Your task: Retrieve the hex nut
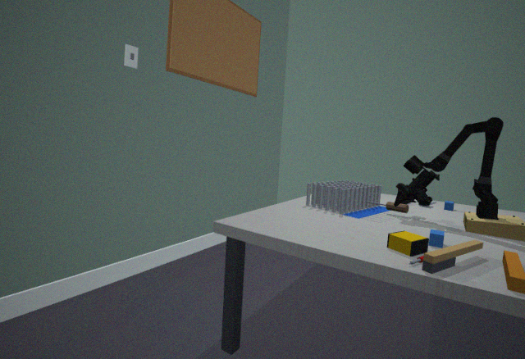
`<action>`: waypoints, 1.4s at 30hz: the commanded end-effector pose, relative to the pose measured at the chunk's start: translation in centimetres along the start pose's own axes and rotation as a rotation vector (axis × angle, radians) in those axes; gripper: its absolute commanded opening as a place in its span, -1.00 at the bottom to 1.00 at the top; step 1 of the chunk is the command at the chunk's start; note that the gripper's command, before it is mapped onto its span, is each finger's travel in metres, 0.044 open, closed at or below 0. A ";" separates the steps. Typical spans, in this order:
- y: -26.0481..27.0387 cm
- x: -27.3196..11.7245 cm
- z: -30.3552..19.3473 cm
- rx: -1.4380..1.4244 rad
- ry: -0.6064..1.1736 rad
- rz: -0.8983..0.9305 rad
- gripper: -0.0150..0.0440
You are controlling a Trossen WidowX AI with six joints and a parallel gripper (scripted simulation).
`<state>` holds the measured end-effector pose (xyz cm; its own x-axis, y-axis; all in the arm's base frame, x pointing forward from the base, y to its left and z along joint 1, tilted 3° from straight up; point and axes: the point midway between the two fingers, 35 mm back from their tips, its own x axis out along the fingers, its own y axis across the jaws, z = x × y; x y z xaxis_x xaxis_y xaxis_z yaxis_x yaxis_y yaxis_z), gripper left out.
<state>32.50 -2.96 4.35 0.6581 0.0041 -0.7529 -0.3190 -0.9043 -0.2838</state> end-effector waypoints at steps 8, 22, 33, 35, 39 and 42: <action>-0.3 0.3 -1.2 -0.008 0.017 -0.008 -0.49; -0.3 0.8 -2.0 -0.009 0.018 -0.008 -0.49; -0.3 1.2 -2.6 -0.009 0.018 -0.008 -0.49; -0.3 1.3 -2.8 -0.009 0.019 -0.008 -0.49; -0.3 1.4 -3.0 -0.009 0.019 -0.007 -0.49; -0.3 1.5 -3.1 -0.010 0.019 -0.007 -0.49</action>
<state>35.12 -3.92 4.65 0.6615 0.0018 -0.7500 -0.3177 -0.9051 -0.2825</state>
